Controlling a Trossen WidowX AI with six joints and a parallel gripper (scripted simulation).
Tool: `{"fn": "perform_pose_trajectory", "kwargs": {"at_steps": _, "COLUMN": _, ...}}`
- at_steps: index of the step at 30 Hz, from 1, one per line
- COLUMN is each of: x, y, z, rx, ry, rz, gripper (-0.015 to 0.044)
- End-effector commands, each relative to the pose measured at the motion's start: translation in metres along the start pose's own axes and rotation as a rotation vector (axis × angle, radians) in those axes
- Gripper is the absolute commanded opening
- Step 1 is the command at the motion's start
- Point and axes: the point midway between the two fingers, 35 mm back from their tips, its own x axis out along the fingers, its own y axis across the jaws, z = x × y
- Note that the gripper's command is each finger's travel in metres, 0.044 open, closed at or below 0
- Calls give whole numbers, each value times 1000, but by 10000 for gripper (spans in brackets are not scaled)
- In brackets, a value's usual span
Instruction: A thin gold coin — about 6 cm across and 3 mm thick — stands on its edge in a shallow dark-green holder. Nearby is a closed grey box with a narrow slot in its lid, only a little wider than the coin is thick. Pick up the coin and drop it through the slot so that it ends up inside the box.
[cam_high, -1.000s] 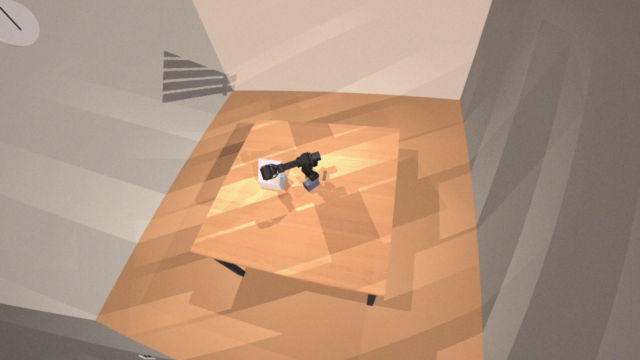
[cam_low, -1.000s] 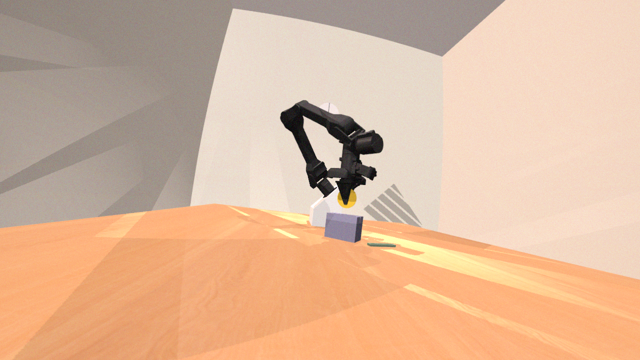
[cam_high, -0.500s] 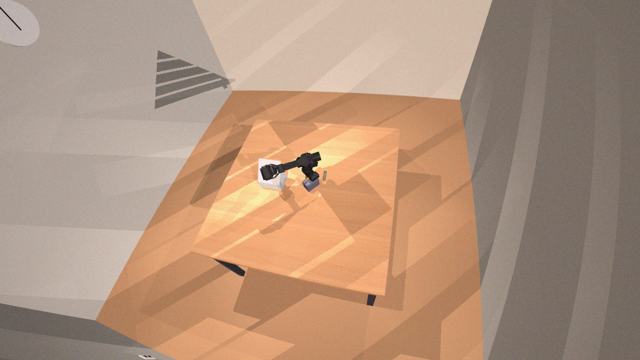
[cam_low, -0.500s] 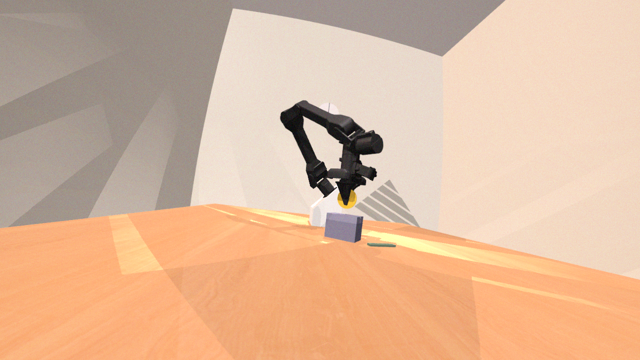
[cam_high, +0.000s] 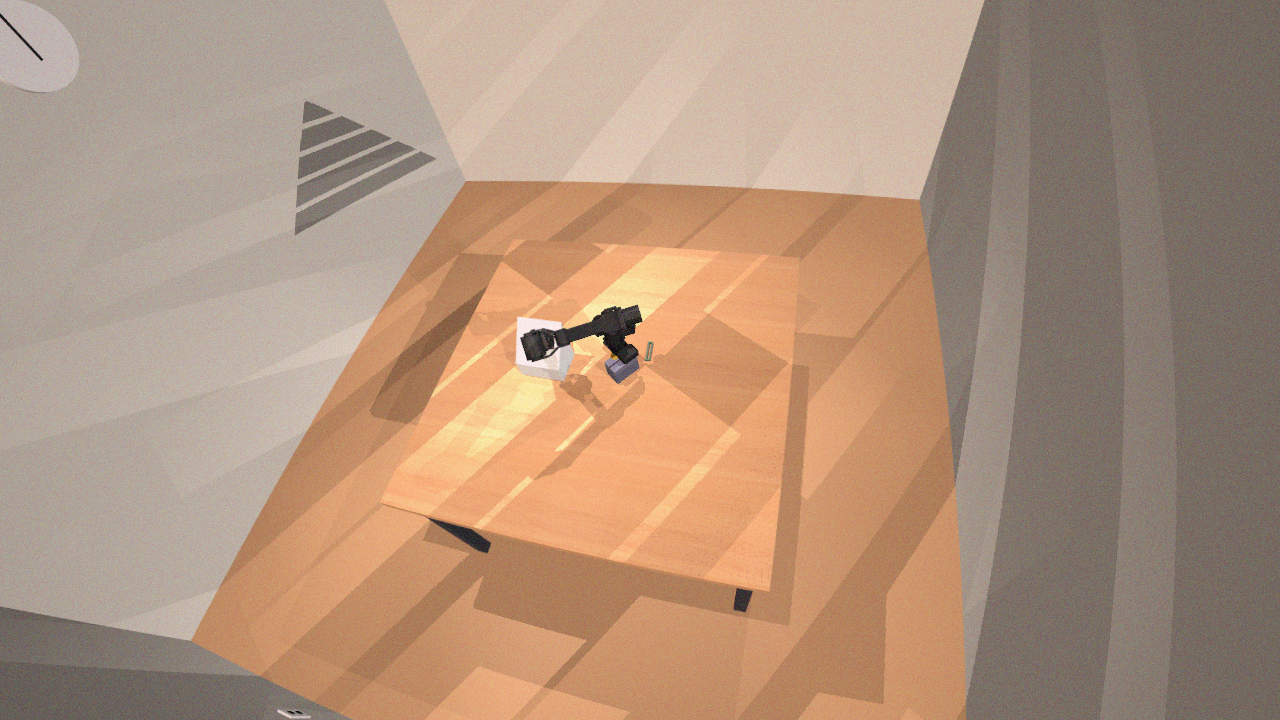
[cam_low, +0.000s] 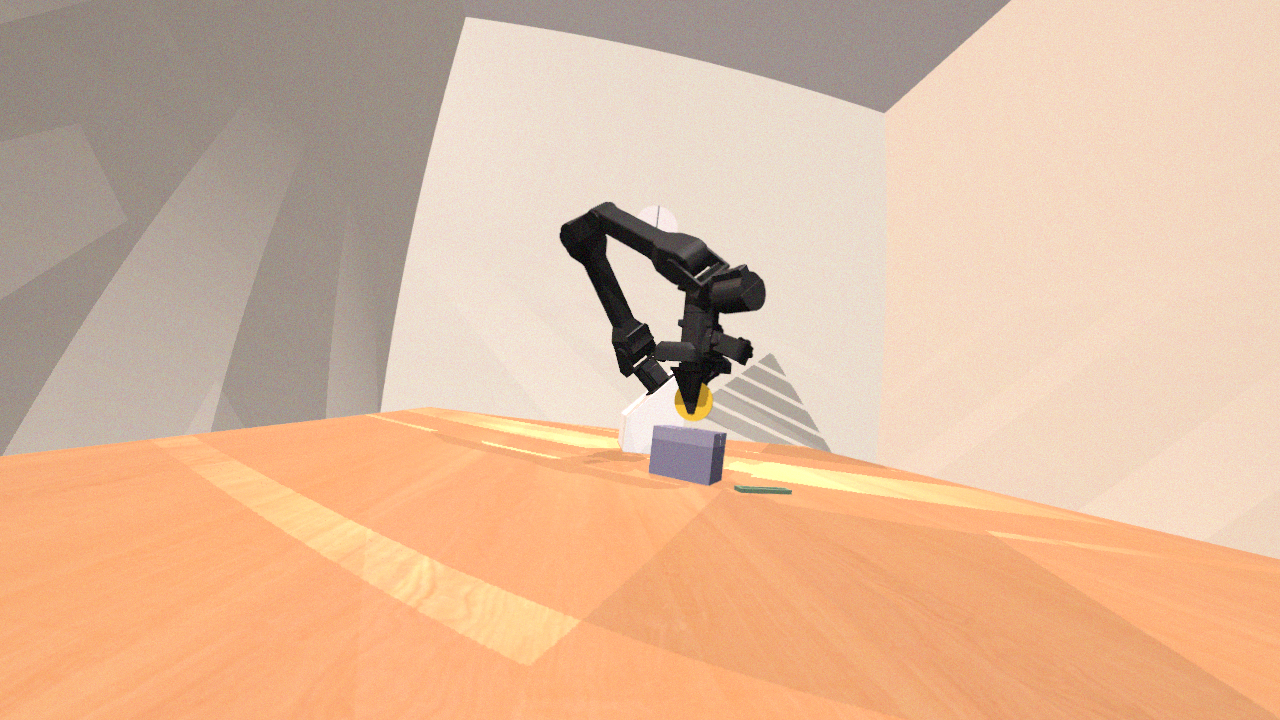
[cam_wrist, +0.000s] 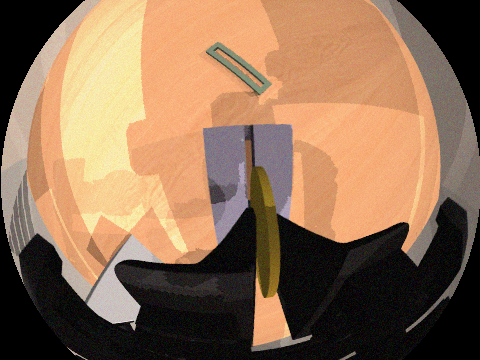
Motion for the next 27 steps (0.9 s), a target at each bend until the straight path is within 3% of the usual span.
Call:
{"fn": "perform_pose_trajectory", "kwargs": {"at_steps": 1, "x": 3, "y": 1, "z": -1, "rx": -6, "ry": 5, "rz": -2, "gripper": 0}}
{"fn": "perform_pose_trajectory", "kwargs": {"at_steps": 25, "x": 13, "y": 1, "z": -1, "rx": -8, "ry": 6, "rz": -2, "gripper": 0}}
{"fn": "perform_pose_trajectory", "kwargs": {"at_steps": 27, "x": 10, "y": 0, "z": 0, "rx": 1, "ry": 0, "rz": -1, "gripper": 53}}
